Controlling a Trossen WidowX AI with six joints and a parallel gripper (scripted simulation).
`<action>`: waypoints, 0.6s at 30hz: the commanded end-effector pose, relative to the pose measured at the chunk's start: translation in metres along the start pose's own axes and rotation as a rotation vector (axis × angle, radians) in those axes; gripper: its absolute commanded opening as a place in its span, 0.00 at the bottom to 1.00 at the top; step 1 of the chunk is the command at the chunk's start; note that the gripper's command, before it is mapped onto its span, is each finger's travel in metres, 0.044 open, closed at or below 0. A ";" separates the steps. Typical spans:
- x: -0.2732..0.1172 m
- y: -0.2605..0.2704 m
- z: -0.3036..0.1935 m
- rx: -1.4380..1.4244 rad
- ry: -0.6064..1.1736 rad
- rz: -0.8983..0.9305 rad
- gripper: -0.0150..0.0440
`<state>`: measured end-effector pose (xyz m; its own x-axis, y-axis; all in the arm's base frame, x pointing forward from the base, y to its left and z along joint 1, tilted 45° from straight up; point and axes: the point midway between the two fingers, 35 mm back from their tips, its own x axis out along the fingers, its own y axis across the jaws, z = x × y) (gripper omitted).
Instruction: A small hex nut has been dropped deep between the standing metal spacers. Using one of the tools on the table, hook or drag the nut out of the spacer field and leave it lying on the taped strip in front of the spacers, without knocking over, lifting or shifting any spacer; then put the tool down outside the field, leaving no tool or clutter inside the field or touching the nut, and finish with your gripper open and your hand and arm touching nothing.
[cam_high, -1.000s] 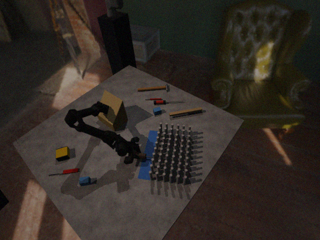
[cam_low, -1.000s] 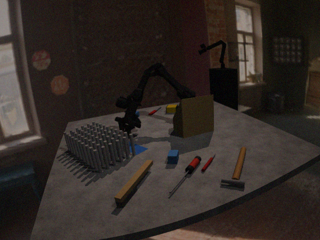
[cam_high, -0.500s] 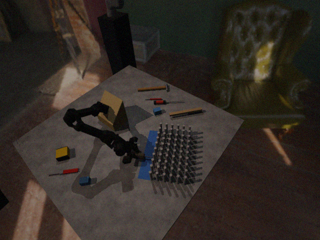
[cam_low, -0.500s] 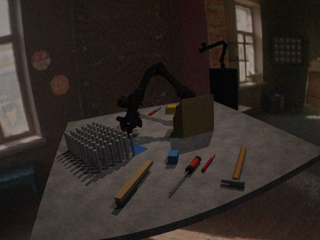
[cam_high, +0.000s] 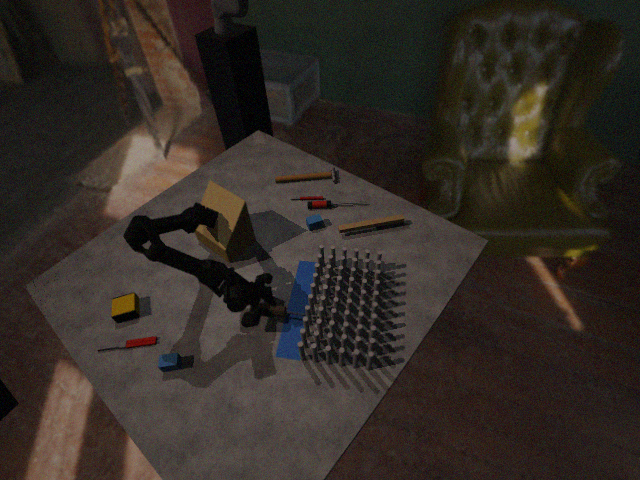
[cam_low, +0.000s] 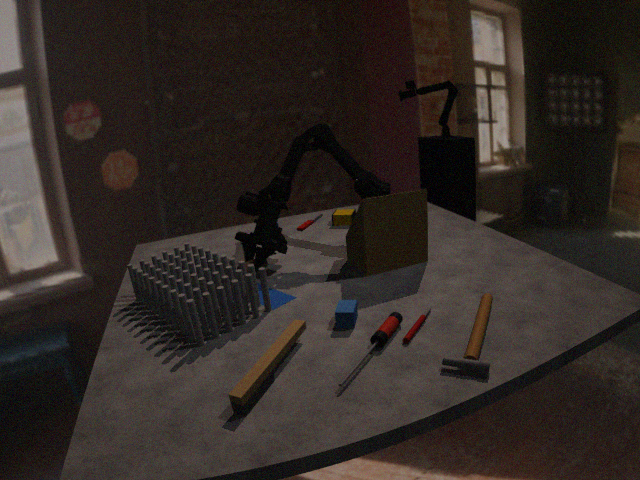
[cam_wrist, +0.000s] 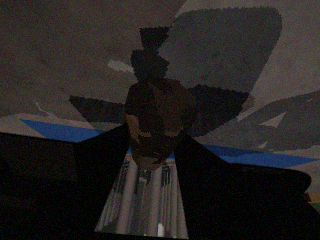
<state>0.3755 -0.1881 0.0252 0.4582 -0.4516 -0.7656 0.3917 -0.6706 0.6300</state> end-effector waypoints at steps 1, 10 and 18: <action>-0.002 -0.001 0.003 -0.004 0.001 -0.001 0.25; -0.006 -0.001 0.008 -0.004 0.001 -0.001 0.25; -0.009 -0.001 0.013 -0.005 0.000 -0.001 0.25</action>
<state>0.3638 -0.1913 0.0294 0.4580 -0.4527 -0.7650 0.3913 -0.6700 0.6308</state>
